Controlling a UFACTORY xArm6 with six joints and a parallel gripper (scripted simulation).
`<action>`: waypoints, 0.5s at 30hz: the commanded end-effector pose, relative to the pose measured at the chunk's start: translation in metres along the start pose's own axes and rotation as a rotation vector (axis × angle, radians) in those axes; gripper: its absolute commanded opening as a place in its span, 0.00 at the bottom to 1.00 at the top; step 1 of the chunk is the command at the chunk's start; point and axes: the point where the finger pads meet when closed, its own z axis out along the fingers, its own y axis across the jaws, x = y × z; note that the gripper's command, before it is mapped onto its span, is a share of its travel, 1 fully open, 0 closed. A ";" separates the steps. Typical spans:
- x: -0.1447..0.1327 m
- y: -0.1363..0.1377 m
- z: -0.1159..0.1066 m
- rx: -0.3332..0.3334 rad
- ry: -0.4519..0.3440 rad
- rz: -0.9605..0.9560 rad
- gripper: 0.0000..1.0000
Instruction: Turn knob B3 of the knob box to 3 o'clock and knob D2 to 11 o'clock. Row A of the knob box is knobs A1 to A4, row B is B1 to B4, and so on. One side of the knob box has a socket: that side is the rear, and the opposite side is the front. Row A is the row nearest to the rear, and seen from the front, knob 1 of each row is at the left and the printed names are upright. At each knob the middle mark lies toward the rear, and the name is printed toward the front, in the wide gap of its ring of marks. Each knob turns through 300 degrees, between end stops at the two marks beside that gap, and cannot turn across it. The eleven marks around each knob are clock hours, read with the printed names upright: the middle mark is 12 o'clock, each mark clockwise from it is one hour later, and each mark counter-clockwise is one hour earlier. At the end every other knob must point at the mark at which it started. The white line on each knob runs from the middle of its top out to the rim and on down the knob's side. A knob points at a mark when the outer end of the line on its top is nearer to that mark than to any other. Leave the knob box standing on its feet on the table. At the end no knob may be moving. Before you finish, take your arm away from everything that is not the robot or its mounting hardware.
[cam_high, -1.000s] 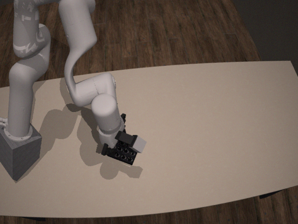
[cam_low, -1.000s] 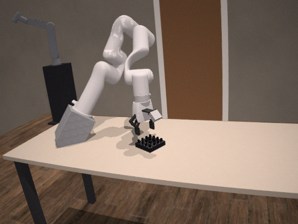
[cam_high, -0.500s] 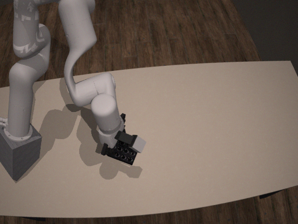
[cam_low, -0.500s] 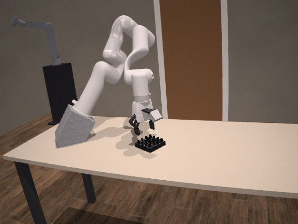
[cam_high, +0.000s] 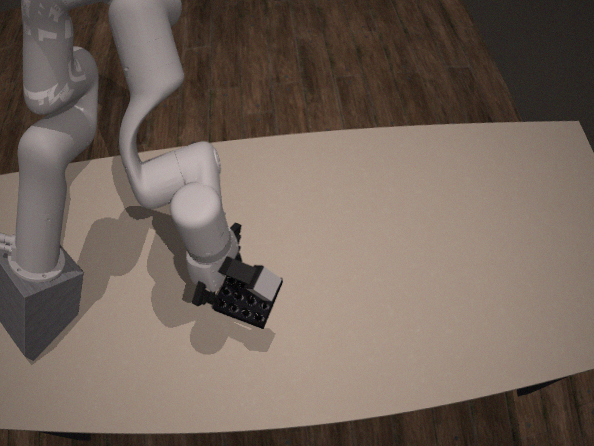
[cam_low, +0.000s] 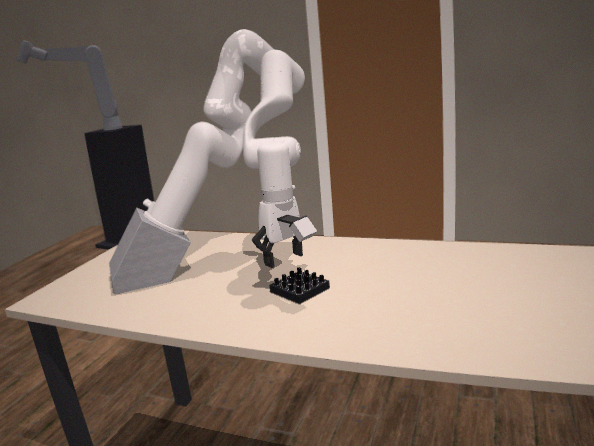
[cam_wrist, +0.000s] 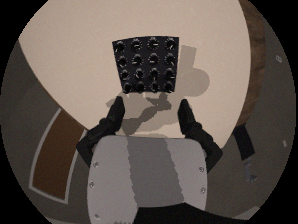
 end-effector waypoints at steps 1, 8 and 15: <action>-0.005 0.000 -0.001 0.000 0.003 -0.001 1.00; -0.020 0.001 -0.001 0.000 0.003 -0.001 1.00; -0.030 0.002 -0.001 0.000 0.003 -0.001 1.00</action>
